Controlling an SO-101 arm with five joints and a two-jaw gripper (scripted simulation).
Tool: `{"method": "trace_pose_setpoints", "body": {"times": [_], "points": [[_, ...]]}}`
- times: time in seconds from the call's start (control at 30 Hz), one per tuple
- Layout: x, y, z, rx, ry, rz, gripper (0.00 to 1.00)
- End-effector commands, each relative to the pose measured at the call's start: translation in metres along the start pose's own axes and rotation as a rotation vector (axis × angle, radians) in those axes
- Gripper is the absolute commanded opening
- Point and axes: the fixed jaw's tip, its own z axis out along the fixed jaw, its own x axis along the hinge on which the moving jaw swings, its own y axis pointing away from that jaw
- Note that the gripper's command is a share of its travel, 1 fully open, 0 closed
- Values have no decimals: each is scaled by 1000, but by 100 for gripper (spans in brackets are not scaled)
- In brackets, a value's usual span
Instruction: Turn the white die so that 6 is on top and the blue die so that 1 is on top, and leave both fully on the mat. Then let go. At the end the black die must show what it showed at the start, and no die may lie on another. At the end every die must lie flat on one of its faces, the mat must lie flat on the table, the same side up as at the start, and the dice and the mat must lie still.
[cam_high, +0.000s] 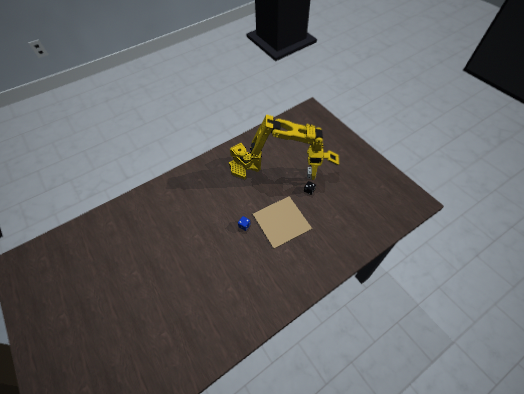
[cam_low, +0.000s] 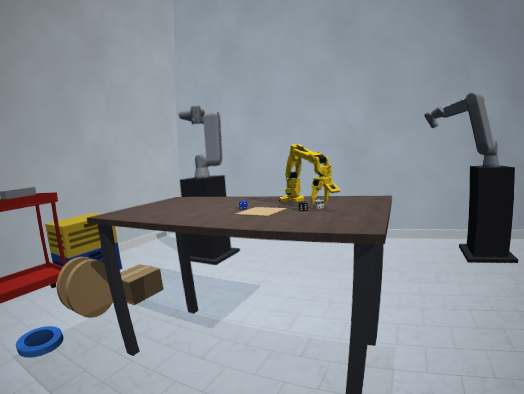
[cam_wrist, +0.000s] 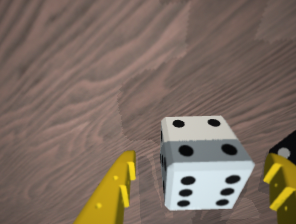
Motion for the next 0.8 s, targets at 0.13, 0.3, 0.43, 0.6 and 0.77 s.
{"method": "trace_pose_setpoints", "body": {"times": [0.13,0.3,0.43,0.6,0.77], "points": [[-3,3,-4,-3,-31,-3,35],[-3,3,-4,-3,-31,-3,35],[-3,2,-4,-3,-31,-3,34],[-4,0,-4,-3,-31,-3,31],[-4,-1,-4,-3,-31,-3,29]]}}
